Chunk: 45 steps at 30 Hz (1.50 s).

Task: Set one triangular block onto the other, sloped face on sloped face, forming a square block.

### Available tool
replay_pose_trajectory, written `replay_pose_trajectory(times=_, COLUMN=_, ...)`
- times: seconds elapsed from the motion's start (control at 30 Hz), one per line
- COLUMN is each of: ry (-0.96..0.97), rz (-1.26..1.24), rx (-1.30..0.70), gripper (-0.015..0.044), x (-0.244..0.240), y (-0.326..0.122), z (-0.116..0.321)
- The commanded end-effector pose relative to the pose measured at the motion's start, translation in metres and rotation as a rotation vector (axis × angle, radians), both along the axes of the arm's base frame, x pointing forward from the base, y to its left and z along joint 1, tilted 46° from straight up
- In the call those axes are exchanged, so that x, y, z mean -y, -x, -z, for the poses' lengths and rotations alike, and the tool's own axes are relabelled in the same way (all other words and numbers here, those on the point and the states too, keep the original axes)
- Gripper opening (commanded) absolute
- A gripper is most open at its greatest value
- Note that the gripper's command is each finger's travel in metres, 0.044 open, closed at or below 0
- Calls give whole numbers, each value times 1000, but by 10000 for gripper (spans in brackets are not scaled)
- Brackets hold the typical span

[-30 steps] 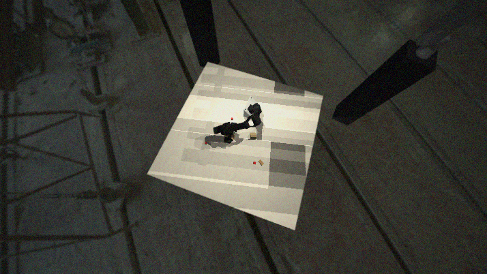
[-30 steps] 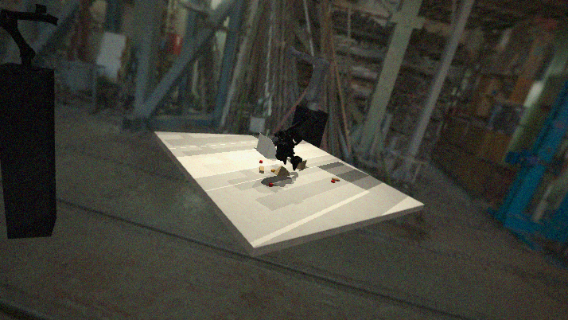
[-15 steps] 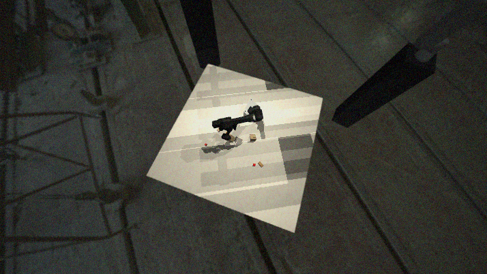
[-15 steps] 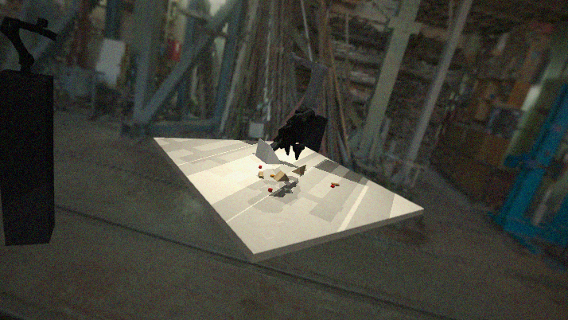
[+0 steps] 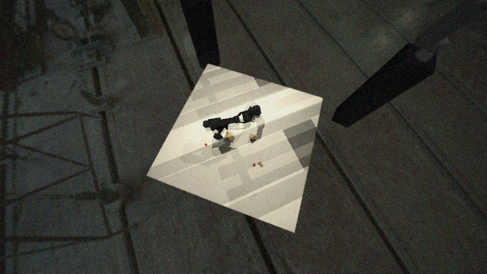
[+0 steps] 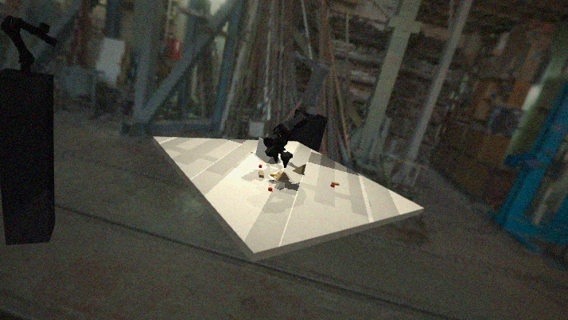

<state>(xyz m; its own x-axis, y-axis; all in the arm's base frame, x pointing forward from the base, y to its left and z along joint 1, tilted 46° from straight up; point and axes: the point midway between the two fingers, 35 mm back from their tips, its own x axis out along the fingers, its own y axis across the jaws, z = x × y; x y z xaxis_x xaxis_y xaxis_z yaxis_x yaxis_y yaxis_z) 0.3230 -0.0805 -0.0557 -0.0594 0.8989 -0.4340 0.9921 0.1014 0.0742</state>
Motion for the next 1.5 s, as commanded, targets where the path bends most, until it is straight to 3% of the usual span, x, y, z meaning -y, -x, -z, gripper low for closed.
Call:
replay_pose_trajectory(times=0.0, ry=-24, rz=-38, rx=-7, gripper=440, x=-35, y=3, z=15)
replay_pose_trajectory(times=0.2, ry=-50, rz=-78, rx=1, gripper=440, x=-79, y=13, z=33)
replay_pose_trajectory(times=0.7, ry=-51, rz=-79, rx=1, gripper=440, x=-80, y=13, z=33)
replay_pose_trajectory(times=0.97, ry=-47, rz=-84, rx=8, gripper=230, x=-79, y=12, z=33)
replay_pose_trajectory(times=1.2, ry=-47, rz=-84, rx=8, gripper=183, x=-79, y=12, z=33)
replay_pose_trajectory(times=1.43, ry=-42, rz=-76, rx=5, gripper=0, x=-72, y=10, z=26)
replay_pose_trajectory(times=1.47, ry=-40, rz=-72, rx=4, gripper=0, x=-68, y=9, z=22)
